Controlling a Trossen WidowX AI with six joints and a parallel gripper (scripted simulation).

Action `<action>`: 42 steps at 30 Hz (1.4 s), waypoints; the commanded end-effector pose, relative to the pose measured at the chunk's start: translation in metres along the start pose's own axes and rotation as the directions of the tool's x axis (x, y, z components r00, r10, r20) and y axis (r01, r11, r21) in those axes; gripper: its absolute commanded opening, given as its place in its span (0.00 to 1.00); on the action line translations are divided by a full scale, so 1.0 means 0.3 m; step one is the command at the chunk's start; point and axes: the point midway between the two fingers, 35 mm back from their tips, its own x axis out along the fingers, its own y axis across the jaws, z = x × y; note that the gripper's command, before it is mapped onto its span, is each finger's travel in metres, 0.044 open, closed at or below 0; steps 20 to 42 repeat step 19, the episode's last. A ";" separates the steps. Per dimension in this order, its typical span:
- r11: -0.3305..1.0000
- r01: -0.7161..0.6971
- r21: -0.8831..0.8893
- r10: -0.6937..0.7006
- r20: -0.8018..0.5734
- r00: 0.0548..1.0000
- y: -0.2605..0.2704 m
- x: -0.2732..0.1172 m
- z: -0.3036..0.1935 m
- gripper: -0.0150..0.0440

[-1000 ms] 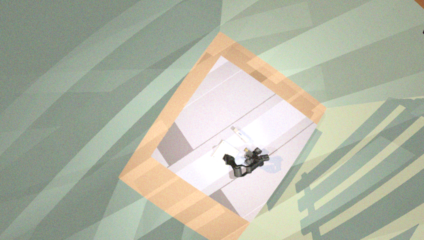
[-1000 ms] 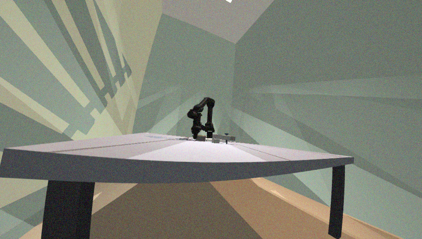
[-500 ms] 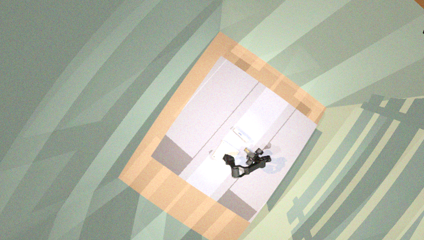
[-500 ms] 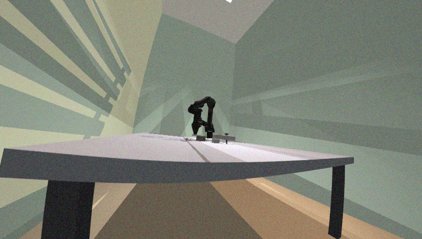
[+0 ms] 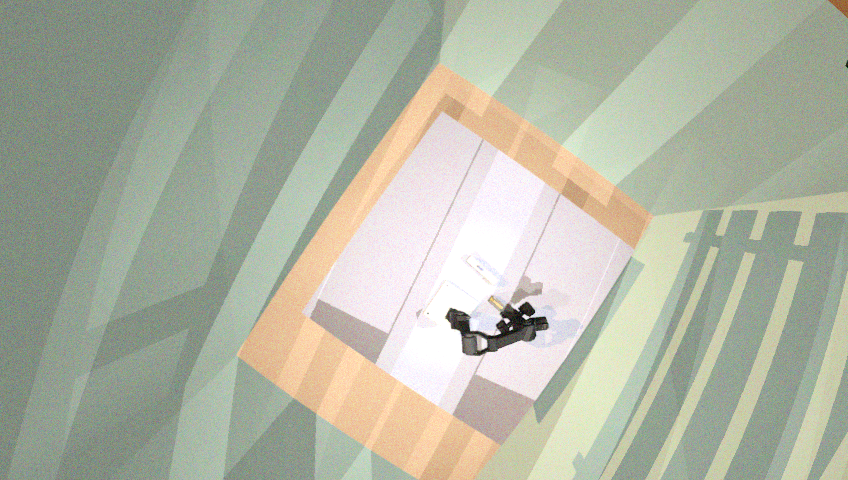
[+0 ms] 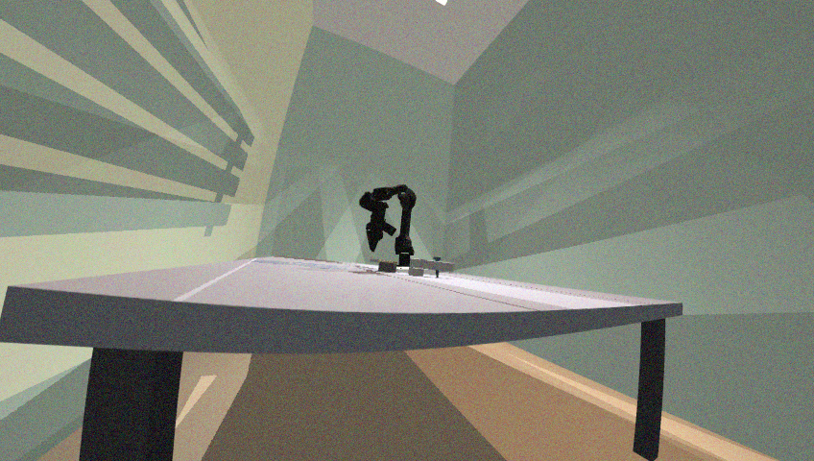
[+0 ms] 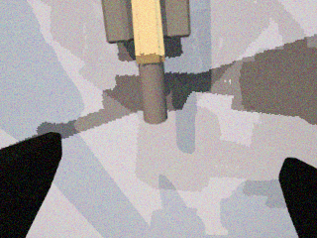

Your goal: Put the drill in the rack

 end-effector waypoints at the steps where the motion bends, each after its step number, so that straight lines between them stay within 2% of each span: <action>1: 0.905 0.130 0.406 -0.100 -0.095 0.991 -0.049 -0.009 -0.169 1.00; 4: 0.704 0.245 0.667 -0.162 -0.185 0.969 -0.066 -0.027 -0.311 1.00; 7: 0.541 0.312 0.781 -0.194 -0.245 0.950 -0.066 -0.044 -0.400 1.00; 13: 0.215 0.402 0.890 -0.232 -0.353 0.906 -0.049 -0.080 -0.554 1.00; 19: -0.139 0.444 0.885 -0.249 -0.465 0.849 -0.007 -0.127 -0.710 1.00; 42: -0.139 0.444 0.885 -0.249 -0.465 0.849 -0.007 -0.127 -0.710 1.00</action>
